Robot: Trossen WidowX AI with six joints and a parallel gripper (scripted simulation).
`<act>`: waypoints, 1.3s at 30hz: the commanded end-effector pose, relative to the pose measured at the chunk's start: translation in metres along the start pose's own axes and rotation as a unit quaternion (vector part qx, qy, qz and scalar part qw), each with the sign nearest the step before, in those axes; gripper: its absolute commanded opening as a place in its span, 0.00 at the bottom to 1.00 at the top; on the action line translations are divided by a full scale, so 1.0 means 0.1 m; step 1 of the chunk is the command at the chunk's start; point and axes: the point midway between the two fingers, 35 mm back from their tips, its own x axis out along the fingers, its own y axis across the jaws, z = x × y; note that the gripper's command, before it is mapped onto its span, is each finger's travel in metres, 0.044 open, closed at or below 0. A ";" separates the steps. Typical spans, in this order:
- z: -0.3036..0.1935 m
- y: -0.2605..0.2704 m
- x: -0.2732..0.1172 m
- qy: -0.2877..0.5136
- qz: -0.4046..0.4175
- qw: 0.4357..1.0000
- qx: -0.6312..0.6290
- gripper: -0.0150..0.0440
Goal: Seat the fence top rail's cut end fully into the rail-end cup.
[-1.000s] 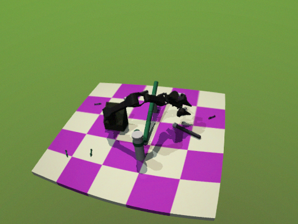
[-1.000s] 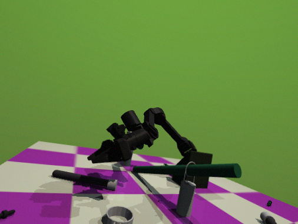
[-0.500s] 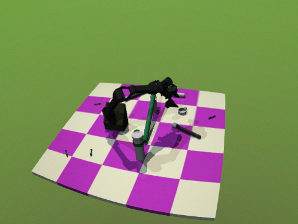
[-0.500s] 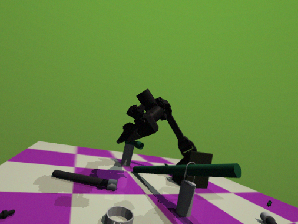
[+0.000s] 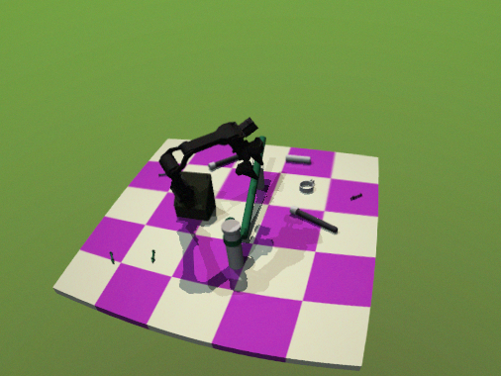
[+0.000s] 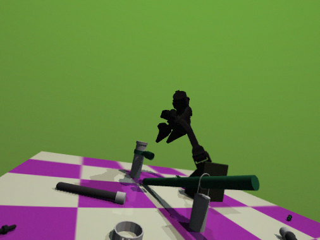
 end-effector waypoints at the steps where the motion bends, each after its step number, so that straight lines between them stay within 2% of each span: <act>1: -0.34 -0.48 -0.38 0.008 -0.050 0.999 0.000 1.00; 10: -0.35 -0.53 -0.40 0.012 -0.050 0.999 -0.017 1.00; 15: -0.33 -0.79 -0.37 0.036 -0.027 0.988 -0.147 1.00; 19: -0.33 -1.06 -0.36 0.048 0.001 0.959 -0.280 1.00; 25: -0.38 -1.45 -0.36 0.043 0.041 0.881 -0.469 1.00; 31: -0.48 -1.83 -0.40 0.017 0.065 0.766 -0.639 1.00; 39: -0.64 -2.22 -0.48 -0.016 0.065 0.648 -0.759 1.00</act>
